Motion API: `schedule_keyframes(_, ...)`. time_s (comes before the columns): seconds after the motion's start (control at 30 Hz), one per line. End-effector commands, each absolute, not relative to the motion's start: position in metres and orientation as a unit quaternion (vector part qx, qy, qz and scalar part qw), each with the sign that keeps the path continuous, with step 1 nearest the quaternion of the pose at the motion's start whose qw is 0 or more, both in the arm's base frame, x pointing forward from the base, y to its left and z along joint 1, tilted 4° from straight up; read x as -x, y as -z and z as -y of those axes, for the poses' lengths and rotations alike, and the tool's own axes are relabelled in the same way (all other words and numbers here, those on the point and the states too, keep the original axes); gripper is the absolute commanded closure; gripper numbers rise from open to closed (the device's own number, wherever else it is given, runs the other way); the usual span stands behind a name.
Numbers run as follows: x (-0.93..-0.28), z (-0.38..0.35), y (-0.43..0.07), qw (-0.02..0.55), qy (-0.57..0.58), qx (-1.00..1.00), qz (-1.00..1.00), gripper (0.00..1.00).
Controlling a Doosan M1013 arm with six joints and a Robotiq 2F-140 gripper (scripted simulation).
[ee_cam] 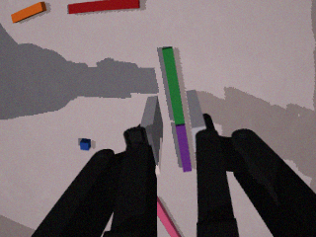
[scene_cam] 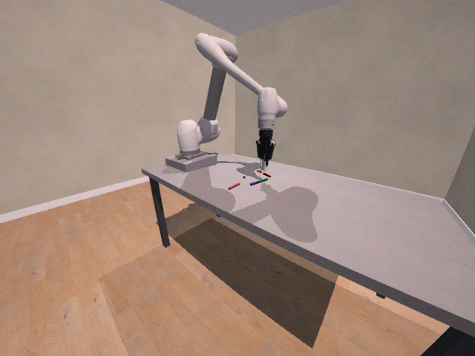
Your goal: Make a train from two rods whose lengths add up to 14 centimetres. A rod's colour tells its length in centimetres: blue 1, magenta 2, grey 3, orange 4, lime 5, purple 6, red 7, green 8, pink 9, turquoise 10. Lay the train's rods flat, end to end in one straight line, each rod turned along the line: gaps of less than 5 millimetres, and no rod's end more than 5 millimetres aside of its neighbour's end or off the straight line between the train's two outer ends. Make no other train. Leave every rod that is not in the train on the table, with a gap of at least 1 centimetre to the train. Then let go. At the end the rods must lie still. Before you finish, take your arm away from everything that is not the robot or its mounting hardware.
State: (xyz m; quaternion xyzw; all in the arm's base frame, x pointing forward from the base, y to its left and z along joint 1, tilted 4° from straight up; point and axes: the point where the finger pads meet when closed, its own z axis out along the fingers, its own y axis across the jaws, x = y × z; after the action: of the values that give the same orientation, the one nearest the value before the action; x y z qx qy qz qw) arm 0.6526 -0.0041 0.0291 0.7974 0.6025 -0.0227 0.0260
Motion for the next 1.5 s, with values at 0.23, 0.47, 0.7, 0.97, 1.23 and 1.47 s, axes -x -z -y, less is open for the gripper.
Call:
schedule_keyframes(0.23,-0.653,0.002,-0.053,0.026,0.023,-0.797,-0.602,0.85)
schedule_keyframes(0.47,-0.653,0.002,-0.054,0.026,0.023,-0.797,-0.602,0.00)
schedule_keyframes(0.7,-0.653,0.002,-0.054,0.026,0.023,-0.797,-0.602,0.00)
schedule_keyframes(0.97,-0.653,0.002,-0.054,0.026,0.023,-0.797,-0.602,0.00)
schedule_keyframes(1.23,-0.653,0.002,-0.060,0.026,0.023,-0.797,-0.602,0.00)
schedule_keyframes(1.47,-0.653,0.001,-0.077,0.026,0.023,-0.797,-0.602,0.00)
